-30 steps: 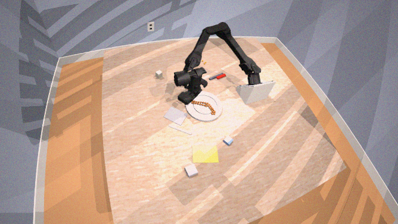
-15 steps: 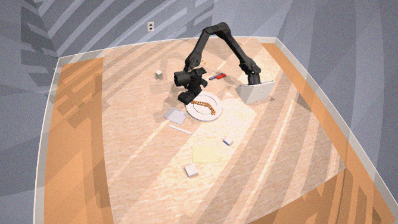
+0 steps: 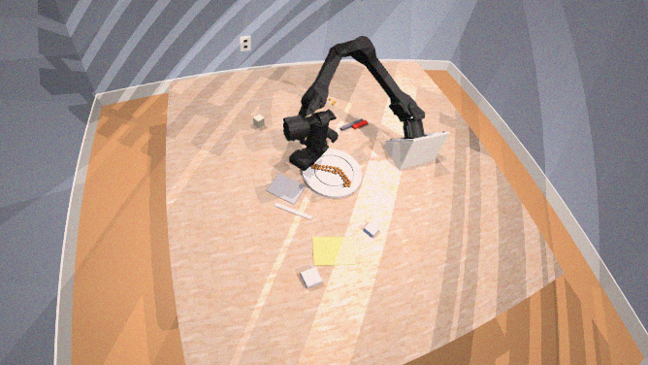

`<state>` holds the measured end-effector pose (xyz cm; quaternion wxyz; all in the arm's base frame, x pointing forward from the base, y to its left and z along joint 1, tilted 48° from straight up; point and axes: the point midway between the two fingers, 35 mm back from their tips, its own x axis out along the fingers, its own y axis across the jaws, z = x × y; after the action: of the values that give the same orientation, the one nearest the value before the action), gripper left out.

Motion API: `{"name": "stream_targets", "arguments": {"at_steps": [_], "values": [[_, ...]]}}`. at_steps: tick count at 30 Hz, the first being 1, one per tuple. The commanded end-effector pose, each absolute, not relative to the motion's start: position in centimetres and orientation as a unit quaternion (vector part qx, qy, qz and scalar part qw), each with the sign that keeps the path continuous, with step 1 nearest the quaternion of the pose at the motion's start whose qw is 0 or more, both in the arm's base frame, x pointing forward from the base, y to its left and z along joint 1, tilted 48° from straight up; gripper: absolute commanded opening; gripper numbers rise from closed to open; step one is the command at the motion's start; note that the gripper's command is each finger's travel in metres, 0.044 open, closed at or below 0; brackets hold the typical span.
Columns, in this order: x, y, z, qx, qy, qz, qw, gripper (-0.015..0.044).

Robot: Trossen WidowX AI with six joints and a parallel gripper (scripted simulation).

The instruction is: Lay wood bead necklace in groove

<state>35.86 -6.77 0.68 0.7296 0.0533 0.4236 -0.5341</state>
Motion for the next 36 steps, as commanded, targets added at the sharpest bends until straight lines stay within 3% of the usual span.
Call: {"name": "stream_targets", "arguments": {"at_steps": [1,17,36], "values": [[35.86,-6.73,0.71,0.053,0.424,-0.534,0.730,0.0026],[35.82,-6.33,1.09,0.050,0.425,-0.535,0.729,0.0440],[35.82,-6.33,1.09,0.050,0.425,-0.535,0.729,0.0440]]}}
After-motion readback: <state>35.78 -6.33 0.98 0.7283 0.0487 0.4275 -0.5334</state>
